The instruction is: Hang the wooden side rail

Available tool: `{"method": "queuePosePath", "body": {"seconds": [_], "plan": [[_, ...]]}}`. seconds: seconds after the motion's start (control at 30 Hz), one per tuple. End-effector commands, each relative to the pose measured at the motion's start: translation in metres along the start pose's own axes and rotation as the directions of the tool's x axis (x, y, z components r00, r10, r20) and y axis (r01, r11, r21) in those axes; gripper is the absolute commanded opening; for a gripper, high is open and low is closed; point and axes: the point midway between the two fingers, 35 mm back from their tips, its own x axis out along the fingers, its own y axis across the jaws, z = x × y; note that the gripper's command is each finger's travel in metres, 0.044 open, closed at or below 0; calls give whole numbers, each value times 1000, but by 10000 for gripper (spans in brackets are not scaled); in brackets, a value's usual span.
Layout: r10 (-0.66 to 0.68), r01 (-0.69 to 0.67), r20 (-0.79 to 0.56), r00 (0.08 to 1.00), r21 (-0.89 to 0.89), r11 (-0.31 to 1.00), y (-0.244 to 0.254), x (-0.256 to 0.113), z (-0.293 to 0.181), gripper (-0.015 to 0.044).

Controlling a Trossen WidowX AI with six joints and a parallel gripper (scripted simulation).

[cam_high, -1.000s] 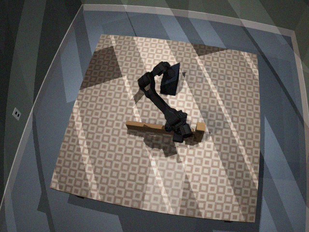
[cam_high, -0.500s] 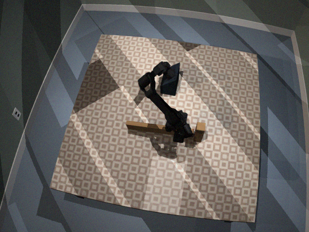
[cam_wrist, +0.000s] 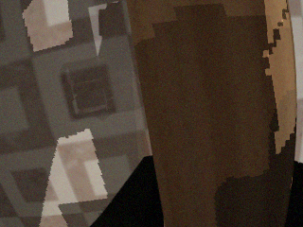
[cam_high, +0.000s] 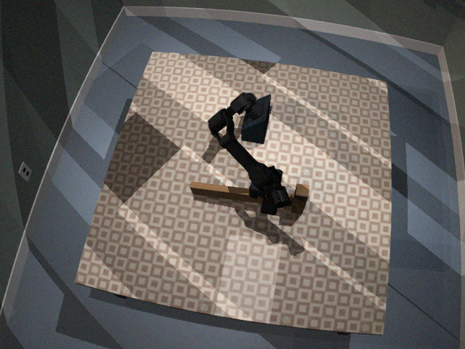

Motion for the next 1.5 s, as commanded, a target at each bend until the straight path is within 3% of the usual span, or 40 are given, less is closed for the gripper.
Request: {"method": "queuePosePath", "body": {"seconds": [0.0, 1.47], "plan": [[13, -13, -7, 1000, 1, 1000, 2, -5, -4, 0], [13, -13, -6, 1000, 1, 1000, 2, 2, -5, 0]]}}
